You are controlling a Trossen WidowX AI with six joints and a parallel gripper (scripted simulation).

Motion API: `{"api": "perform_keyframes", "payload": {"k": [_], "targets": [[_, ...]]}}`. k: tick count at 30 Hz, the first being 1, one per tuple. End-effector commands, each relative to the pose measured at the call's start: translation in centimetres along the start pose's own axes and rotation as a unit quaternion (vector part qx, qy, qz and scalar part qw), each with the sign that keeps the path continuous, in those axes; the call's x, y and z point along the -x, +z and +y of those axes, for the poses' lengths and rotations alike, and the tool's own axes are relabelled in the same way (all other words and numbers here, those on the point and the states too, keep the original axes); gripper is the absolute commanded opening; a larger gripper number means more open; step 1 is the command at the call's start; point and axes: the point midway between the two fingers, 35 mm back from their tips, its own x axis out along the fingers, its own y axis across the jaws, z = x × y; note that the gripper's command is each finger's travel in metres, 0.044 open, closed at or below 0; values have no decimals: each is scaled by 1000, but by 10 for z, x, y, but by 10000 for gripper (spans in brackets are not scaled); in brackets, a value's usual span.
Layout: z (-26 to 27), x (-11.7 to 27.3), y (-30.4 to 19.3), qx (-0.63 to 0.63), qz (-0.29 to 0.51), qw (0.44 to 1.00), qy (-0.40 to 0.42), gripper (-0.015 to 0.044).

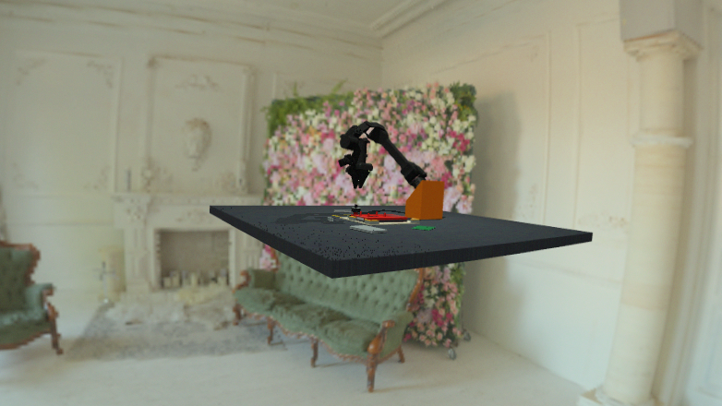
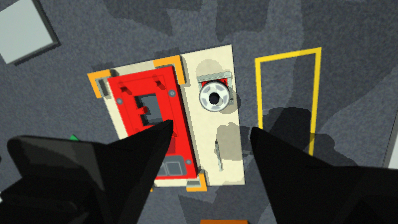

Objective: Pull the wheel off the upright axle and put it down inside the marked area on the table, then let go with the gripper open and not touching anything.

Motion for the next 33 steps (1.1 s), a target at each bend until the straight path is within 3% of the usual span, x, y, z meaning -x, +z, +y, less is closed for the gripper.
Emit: {"api": "perform_keyframes", "payload": {"k": [1, 13, 22, 27, 31, 33], "targets": [[-1, -19, 0, 122, 23, 992, -37, 300], [5, -21, 4, 122, 23, 992, -37, 300], [-2, -87, 2, 122, 22, 992, -38, 300], [-4, -94, 1, 122, 22, 992, -39, 300], [-4, -91, 1, 118, 28, 992, -37, 195], [-4, -91, 1, 118, 28, 992, -37, 182]]}}
